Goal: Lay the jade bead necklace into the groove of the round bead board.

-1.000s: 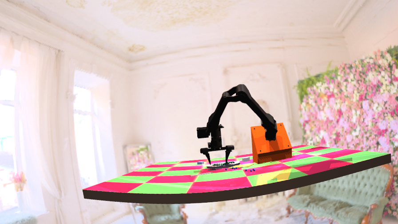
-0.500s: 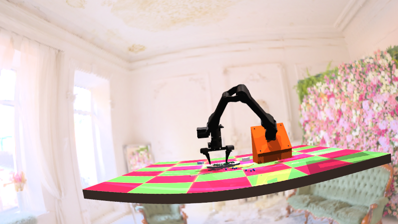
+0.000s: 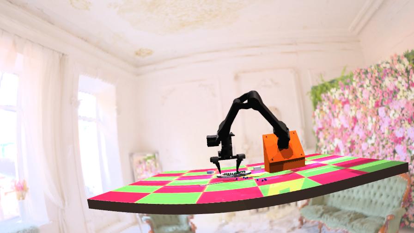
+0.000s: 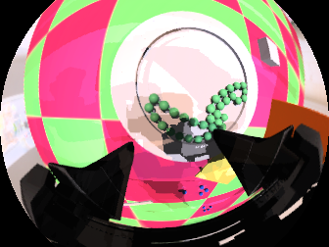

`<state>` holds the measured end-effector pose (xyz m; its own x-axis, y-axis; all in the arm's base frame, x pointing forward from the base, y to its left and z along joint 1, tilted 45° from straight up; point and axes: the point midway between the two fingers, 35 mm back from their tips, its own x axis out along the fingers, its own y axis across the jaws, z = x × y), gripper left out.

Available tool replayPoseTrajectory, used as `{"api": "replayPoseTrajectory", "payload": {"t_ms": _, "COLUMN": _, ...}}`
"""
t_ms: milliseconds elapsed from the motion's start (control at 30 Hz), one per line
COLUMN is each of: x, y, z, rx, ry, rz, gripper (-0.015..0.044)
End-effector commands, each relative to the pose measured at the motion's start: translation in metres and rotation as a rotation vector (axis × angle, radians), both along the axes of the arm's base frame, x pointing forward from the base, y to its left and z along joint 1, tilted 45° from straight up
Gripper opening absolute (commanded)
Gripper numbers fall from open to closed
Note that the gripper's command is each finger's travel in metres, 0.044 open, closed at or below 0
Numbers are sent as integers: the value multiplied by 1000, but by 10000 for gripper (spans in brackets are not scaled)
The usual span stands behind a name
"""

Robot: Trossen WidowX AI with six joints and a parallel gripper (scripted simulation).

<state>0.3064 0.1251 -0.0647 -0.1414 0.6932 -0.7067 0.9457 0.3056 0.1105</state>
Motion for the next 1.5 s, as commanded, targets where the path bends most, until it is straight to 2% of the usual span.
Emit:
{"api": "replayPoseTrajectory", "payload": {"t_ms": 0, "x": 0, "y": 0, "z": 0, "rx": 0, "ry": -1, "rz": -1, "gripper": 440}}
{"api": "replayPoseTrajectory", "payload": {"t_ms": 533, "x": 0, "y": 0, "z": 0, "rx": 2, "ry": -11, "rz": 10, "gripper": 433}}
{"api": "replayPoseTrajectory", "payload": {"t_ms": 1067, "x": 10, "y": -39, "z": 2, "rx": 195, "ry": -942, "rz": 967, "gripper": 327}}
{"api": "replayPoseTrajectory", "payload": {"t_ms": 1467, "x": 11, "y": -41, "z": 2, "rx": 204, "ry": -983, "rz": 1008, "gripper": 247}}
